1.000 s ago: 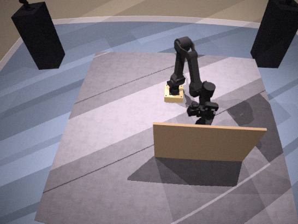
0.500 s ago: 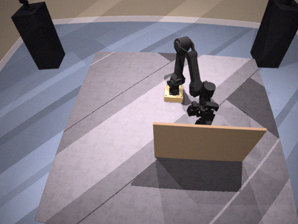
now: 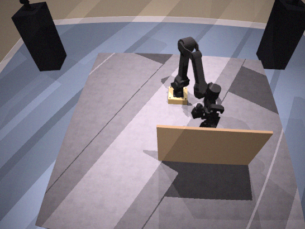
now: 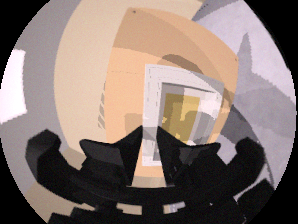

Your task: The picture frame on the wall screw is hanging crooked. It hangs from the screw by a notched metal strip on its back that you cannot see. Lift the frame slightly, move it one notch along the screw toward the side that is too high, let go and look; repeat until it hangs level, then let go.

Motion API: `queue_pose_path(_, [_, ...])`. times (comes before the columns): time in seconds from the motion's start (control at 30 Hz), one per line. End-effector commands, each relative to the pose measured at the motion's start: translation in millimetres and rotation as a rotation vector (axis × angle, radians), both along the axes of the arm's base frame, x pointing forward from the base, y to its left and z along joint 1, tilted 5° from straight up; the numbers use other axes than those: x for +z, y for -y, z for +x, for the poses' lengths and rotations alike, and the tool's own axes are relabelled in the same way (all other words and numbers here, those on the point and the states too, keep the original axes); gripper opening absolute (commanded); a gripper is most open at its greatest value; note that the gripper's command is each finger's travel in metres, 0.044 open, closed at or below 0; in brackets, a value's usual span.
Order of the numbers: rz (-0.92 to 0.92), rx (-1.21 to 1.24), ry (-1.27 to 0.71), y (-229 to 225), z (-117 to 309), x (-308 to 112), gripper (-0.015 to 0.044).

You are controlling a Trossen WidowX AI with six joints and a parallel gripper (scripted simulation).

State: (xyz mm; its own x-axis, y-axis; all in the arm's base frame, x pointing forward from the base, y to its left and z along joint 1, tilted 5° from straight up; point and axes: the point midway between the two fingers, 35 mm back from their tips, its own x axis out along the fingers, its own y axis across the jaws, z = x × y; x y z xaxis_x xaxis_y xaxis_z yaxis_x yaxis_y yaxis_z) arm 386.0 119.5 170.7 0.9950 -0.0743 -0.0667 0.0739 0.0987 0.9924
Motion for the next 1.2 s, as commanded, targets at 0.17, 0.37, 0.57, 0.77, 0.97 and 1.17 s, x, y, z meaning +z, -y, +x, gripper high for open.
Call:
queue_pose_path(0.17, [0.001,0.004,0.012,-0.8,0.1,7.8,0.0000])
queue_pose_path(0.37, [0.001,0.004,0.012,-1.0,0.2,9.8,0.0000])
queue_pose_path(0.57, [0.001,0.004,0.012,-1.2,0.3,11.8,0.0000])
queue_pose_path(0.77, [0.001,0.004,0.012,-1.4,0.5,13.6,0.0000])
queue_pose_path(0.97, [0.001,0.004,0.012,-1.5,0.5,14.9,0.0000])
queue_pose_path(1.17, [0.001,0.004,0.012,-1.4,0.5,13.9,0.0000])
